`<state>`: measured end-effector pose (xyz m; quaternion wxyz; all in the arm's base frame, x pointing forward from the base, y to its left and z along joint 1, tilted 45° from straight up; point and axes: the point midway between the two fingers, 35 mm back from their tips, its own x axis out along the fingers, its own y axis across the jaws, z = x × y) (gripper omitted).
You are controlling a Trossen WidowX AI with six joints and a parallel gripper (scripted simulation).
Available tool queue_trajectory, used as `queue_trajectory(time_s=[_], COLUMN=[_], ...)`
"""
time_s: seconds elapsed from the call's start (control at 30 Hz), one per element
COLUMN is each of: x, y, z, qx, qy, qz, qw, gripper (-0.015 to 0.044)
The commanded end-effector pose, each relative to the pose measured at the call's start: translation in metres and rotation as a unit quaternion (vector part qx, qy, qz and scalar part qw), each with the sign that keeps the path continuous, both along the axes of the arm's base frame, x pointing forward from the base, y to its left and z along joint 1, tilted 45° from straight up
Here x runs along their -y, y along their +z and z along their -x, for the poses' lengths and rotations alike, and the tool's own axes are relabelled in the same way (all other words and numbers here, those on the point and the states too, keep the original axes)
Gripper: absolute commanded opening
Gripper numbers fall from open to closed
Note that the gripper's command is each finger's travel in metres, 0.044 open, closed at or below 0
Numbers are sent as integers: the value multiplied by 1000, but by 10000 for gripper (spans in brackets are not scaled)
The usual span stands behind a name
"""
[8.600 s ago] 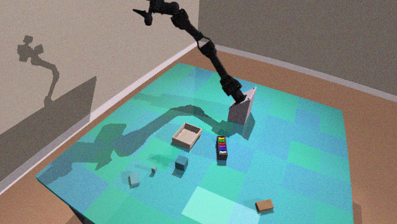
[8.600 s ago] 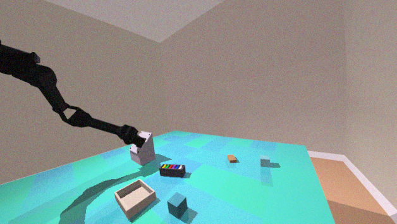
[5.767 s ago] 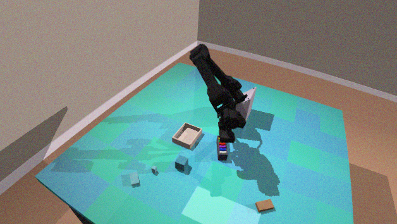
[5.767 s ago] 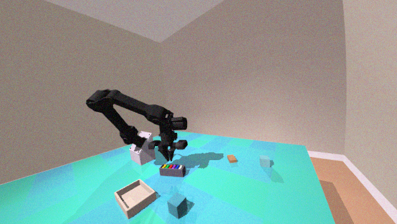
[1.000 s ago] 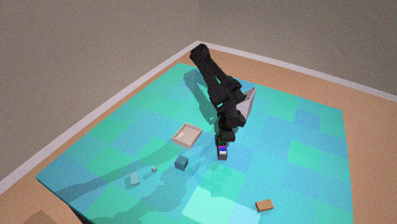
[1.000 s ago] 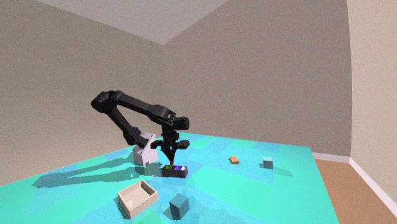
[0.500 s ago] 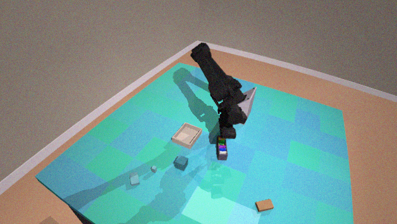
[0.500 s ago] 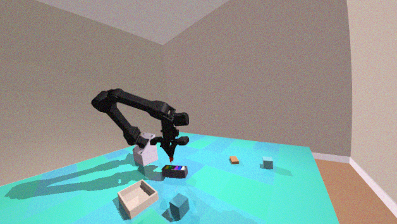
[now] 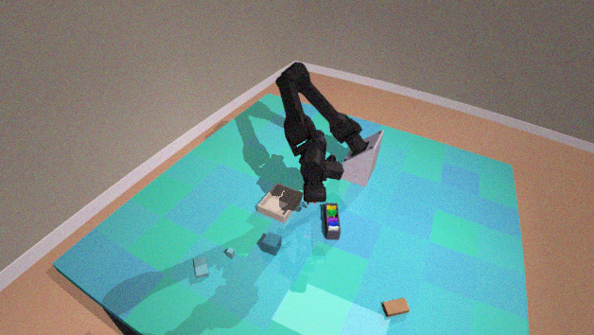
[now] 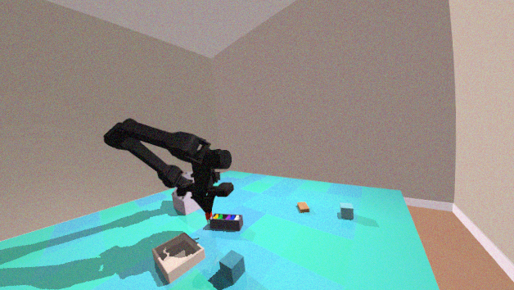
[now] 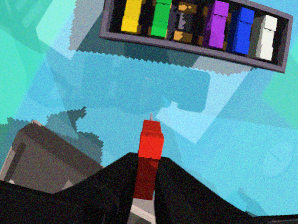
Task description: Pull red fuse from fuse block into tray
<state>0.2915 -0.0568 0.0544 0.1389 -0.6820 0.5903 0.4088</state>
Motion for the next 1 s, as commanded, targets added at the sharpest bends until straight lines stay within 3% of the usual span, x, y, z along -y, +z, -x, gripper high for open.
queue_trajectory(time_s=[0.0, 0.37, 0.97], x=[23, 76, 90], y=[26, 80, 68], z=[-1, 14, 14], qx=[4, 3, 4], qy=[2, 0, 0], qz=[2, 14, 14], qw=[1000, 1000, 1000], gripper=[0, 0, 0])
